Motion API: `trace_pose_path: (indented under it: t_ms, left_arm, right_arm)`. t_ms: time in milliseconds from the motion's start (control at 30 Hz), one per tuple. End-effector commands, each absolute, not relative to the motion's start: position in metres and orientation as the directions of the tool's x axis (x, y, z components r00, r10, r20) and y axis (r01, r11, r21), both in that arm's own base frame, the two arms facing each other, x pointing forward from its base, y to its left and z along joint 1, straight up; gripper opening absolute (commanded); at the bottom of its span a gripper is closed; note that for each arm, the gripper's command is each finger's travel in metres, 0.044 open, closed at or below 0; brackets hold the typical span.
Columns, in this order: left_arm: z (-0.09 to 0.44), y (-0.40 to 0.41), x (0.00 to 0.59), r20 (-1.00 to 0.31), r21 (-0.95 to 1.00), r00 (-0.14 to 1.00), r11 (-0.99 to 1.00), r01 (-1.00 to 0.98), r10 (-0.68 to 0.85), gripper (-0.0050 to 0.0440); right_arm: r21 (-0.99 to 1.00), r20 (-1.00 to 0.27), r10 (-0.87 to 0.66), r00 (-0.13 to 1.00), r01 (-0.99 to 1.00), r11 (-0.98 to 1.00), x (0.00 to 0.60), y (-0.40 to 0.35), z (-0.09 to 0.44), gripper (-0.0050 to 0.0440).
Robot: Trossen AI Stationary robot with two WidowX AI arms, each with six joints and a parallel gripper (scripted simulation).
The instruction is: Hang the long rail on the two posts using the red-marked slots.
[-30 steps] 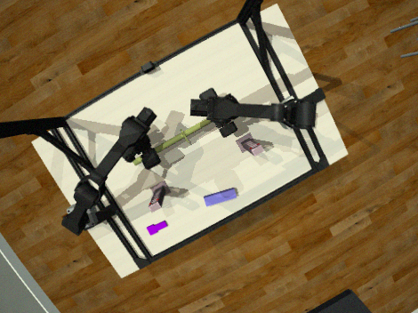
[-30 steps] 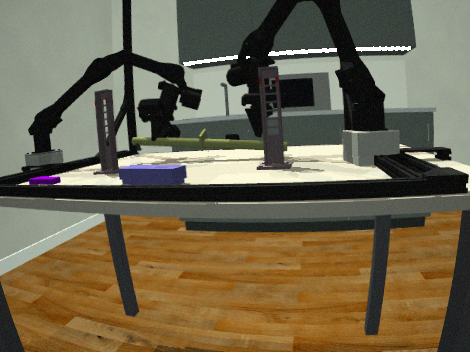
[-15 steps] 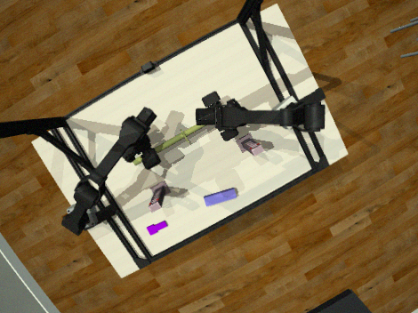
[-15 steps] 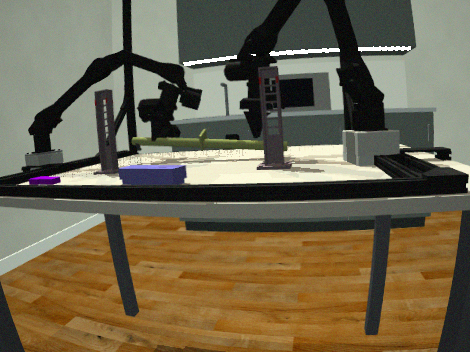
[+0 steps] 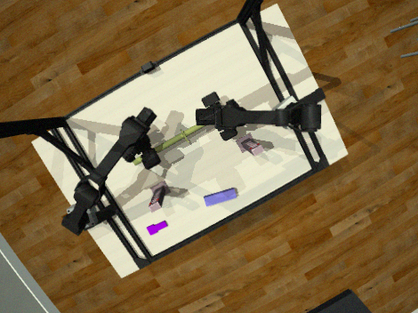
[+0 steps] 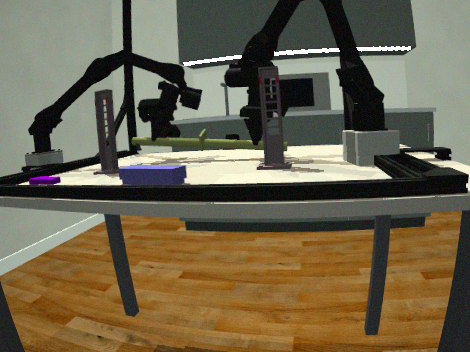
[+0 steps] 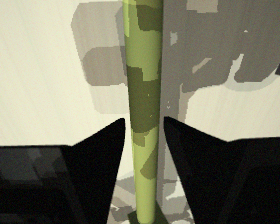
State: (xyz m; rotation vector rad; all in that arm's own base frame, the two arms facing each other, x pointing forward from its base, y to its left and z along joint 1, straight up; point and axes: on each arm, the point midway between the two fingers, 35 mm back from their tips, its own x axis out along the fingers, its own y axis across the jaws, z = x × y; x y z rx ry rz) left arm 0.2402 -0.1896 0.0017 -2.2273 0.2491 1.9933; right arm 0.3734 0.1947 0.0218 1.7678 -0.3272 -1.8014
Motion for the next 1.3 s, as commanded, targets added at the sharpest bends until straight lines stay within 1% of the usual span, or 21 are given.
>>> trace_pose_path:
  t_ms: [0,33,167,300,367,400,1267]
  left_arm:
    - [-0.0063,-0.1878,0.2375,-0.995,0.003,0.094,-0.976,-0.220,-0.024,0.0160]
    - [-0.0066,-0.1878,0.2375,-0.995,0.003,0.094,-0.976,-0.220,-0.024,0.0160]
    - [-0.0072,-0.1890,0.2389,-0.995,0.003,0.094,-0.976,-0.220,-0.024,0.0064]
    - [-0.0072,-0.1890,0.2389,-0.995,0.003,0.094,-0.976,-0.220,-0.024,0.0064]
    - [-0.0072,-0.1890,0.2389,-0.995,0.003,0.094,-0.976,-0.220,-0.024,0.0016]
    - [-0.0072,-0.1890,0.2389,-0.995,0.003,0.094,-0.976,-0.220,-0.024,0.0000]
    - [-0.0033,-0.1889,0.2394,-0.996,0.003,0.083,-0.976,-0.219,-0.021,0.0000]
  right_arm:
    - [0.557,-0.826,-0.562,0.051,0.237,-0.796,0.3731,0.1943,0.0219,0.0000]
    - [0.557,-0.826,-0.562,0.051,0.237,-0.796,0.3731,0.1943,0.0219,0.0000]
    - [0.557,-0.826,-0.562,0.051,0.237,-0.796,0.3731,0.1943,0.0219,0.0000]
    - [0.557,-0.826,-0.562,0.051,0.237,-0.796,0.3731,0.1943,0.0219,0.0000]
    - [0.557,-0.826,-0.562,0.051,0.237,-0.796,0.3731,0.1943,0.0219,0.0000]
    - [0.557,-0.826,-0.562,0.051,0.237,-0.796,0.3731,0.1943,0.0219,0.0000]
    - [0.557,-0.827,-0.559,0.062,0.230,-0.798,0.3729,0.1940,0.0217,0.0000]
